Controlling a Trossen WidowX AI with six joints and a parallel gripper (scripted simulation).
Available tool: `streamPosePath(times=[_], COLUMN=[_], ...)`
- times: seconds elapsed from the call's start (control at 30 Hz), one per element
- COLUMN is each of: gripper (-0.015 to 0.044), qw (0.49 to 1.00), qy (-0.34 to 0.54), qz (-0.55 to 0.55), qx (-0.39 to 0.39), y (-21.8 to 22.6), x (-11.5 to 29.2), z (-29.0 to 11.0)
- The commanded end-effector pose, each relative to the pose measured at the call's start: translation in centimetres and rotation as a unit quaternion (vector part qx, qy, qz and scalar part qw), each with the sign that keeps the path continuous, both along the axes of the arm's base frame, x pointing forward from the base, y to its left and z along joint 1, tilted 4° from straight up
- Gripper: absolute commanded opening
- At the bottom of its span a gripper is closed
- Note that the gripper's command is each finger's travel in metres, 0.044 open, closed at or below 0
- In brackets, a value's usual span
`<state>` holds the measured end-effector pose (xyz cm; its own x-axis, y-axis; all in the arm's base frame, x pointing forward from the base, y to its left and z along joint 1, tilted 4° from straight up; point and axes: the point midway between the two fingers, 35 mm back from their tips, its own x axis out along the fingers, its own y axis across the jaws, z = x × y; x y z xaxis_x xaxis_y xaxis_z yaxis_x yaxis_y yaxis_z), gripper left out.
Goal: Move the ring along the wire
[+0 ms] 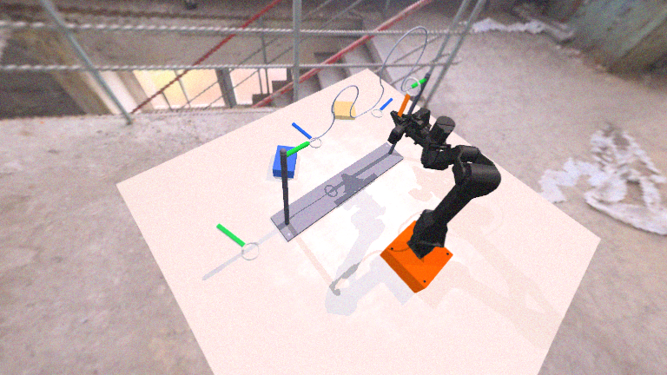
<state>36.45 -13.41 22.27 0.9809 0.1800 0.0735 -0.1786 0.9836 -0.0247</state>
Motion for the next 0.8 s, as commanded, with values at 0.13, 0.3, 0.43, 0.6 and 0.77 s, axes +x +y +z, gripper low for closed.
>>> streamPosePath(times=[0.13,0.3,0.43,0.6,0.77], gripper=[-0.0150,-0.0150,-0.0150,-0.0150,-0.0150], qw=[1.000,1.000,1.000,1.000,0.999], qy=[-0.003,-0.002,0.000,0.003,0.007], qz=[0.000,0.001,0.002,0.004,0.006], qx=[-0.001,0.004,0.012,0.029,0.054], y=[0.9,1.6,2.2,3.1,4.2], x=[-0.2,-0.3,-0.4,-0.6,-0.8], z=[0.2,0.2,0.2,0.2,0.2])
